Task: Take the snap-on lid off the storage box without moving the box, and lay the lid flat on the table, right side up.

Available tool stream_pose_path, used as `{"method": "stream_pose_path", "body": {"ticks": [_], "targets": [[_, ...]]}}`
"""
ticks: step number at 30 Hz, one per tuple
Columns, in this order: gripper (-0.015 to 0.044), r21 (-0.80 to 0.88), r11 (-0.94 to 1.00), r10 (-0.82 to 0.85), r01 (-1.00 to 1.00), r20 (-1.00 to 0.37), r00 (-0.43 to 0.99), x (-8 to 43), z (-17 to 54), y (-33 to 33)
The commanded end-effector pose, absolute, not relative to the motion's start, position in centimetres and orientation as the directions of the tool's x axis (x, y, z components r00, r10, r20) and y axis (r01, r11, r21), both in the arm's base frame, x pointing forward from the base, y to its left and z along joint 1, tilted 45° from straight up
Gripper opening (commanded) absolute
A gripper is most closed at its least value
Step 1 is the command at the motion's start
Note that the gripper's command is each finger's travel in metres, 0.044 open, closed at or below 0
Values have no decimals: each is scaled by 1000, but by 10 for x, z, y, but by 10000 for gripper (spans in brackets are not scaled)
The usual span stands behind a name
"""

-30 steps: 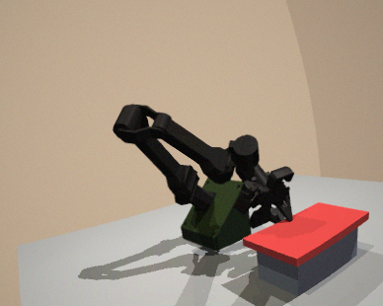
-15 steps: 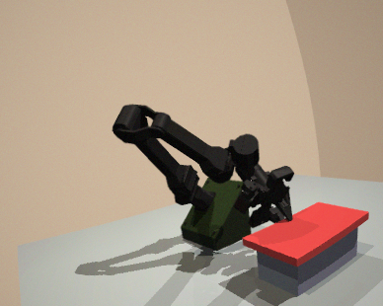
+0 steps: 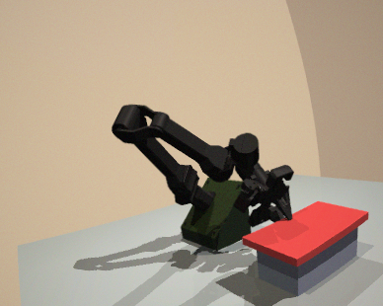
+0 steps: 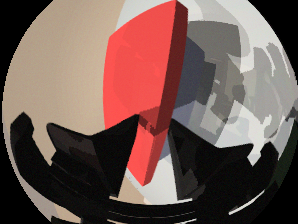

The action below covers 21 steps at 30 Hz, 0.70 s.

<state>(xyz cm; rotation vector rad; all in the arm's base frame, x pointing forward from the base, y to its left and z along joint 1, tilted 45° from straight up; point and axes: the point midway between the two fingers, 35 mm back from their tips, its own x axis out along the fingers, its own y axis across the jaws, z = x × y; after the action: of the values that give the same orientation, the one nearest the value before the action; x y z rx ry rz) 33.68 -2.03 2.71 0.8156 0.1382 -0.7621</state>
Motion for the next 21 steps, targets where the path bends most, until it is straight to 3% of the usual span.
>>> {"method": "stream_pose_path", "body": {"ticks": [1, 21], "targets": [[0, 612, 441, -558, 657, -386, 734, 337, 30, -17], [0, 612, 441, -558, 657, -386, 734, 337, 32, -15]]}}
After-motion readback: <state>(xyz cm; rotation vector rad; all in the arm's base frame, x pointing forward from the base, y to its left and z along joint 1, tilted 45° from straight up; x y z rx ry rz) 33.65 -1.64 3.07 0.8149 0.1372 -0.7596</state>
